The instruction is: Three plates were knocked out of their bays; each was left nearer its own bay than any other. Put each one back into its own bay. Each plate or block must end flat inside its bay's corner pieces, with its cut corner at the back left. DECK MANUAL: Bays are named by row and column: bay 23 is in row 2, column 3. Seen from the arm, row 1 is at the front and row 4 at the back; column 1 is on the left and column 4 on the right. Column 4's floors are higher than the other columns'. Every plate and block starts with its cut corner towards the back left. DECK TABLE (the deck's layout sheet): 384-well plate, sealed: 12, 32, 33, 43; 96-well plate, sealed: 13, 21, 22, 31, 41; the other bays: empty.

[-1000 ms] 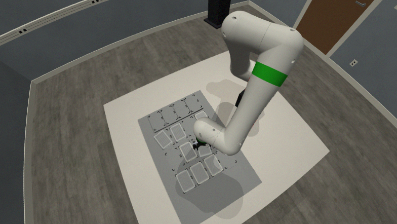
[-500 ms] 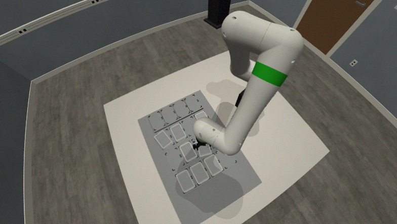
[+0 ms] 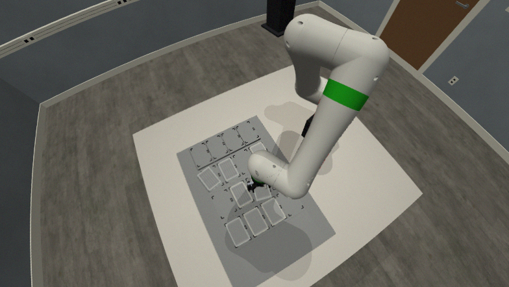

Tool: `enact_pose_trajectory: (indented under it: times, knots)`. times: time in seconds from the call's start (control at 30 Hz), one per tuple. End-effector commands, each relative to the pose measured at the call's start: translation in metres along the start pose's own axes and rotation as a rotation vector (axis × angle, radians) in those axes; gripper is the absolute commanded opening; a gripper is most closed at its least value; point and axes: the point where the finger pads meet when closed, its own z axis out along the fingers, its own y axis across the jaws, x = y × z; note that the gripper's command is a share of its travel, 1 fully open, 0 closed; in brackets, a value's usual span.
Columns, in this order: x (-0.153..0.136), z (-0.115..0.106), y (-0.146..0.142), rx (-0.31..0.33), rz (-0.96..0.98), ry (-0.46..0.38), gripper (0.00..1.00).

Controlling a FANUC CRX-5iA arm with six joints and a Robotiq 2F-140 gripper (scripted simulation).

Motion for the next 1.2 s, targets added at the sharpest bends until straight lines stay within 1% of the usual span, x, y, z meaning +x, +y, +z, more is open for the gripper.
enact_pose_trajectory:
  times: [0.0,1.17]
  knots:
    - [-0.0005,-0.0011,-0.0008,0.002,0.000,-0.001,0.10]
    - [-0.0005,-0.0104,-0.0008,0.002,0.000,-0.001,0.10]
